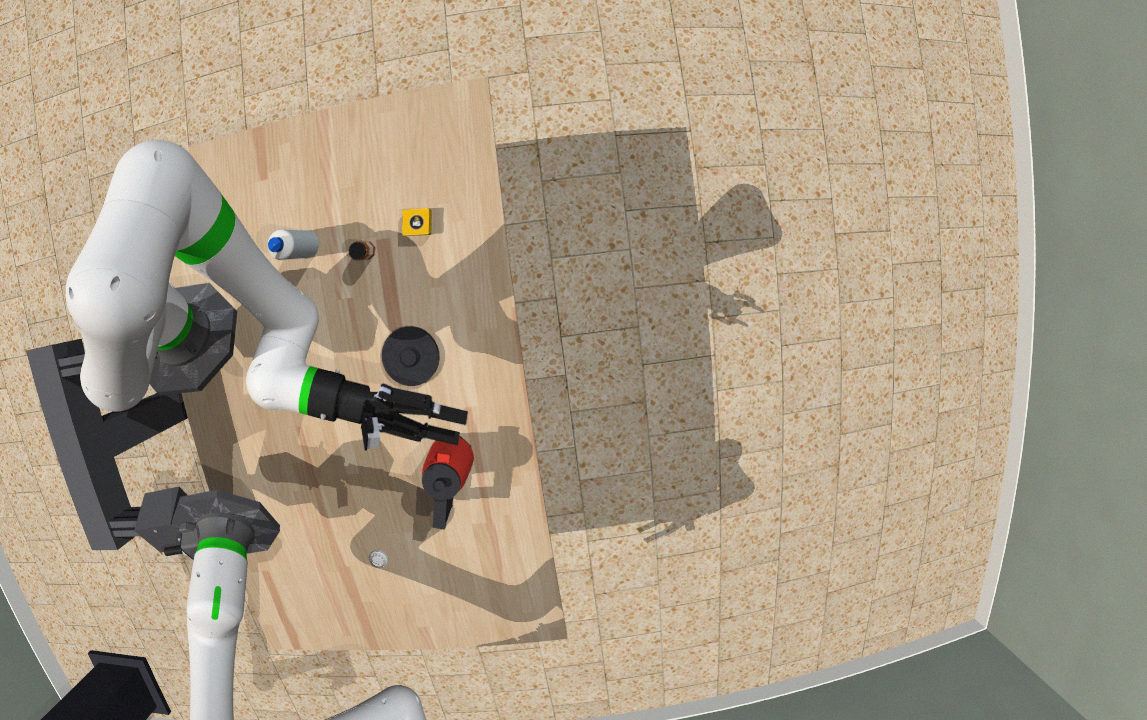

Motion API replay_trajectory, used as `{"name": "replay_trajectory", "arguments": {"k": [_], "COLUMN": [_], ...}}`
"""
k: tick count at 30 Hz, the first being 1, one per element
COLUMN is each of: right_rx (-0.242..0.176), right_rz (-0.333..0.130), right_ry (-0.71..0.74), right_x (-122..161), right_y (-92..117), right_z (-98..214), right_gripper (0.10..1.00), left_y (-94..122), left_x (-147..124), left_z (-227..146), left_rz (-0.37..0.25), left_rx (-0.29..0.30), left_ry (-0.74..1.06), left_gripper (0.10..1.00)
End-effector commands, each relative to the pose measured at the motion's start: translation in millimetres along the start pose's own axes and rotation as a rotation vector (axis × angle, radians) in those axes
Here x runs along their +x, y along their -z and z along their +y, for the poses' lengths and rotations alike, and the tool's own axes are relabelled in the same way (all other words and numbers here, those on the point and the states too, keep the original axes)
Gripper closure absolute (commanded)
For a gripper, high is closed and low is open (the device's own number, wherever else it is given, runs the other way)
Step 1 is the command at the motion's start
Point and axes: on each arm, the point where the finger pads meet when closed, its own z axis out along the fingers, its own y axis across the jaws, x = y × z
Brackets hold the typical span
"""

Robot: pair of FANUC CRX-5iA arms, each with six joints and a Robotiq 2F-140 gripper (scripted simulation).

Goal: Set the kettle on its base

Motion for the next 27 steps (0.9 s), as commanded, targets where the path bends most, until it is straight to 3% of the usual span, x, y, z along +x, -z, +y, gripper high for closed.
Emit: {"name": "replay_trajectory", "arguments": {"k": [1, 7, 9, 11, 13, 23, 26, 27], "right_rx": [-0.055, -0.074, -0.074, -0.069, -0.062, 0.029, 0.043, 0.068], "right_rz": [-0.115, -0.247, -0.247, -0.326, -0.361, -0.544, -0.559, -0.583], "right_ry": [0.027, 0.052, 0.052, 0.066, 0.072, 0.106, 0.109, 0.114], "right_x": [11, 14, 14, 15, 15, 14, 14, 14], "right_y": [-24, -42, -42, -48, -50, -51, -50, -48], "right_z": [41, 85, 85, 109, 120, 173, 177, 184], "right_gripper": [0.098, 0.098, 0.098, 0.098, 0.098, 0.098, 0.098, 0.098], "left_y": [-21, -53, -53, -64, -75, -125, -129, -133], "left_x": [-4, -12, -12, -14, -17, -29, -30, -31], "left_z": [-17, -46, -46, -57, -68, -126, -131, -137], "left_rz": [-0.032, -0.092, -0.092, -0.116, -0.143, -0.308, -0.327, -0.347], "left_rx": [0.045, 0.113, 0.113, 0.136, 0.159, 0.266, 0.275, 0.283], "left_ry": [-0.044, -0.115, -0.115, -0.14, -0.166, -0.295, -0.307, -0.32], "left_gripper": [0.576, 0.576, 0.576, 0.576, 0.576, 0.576, 0.576, 0.576]}}
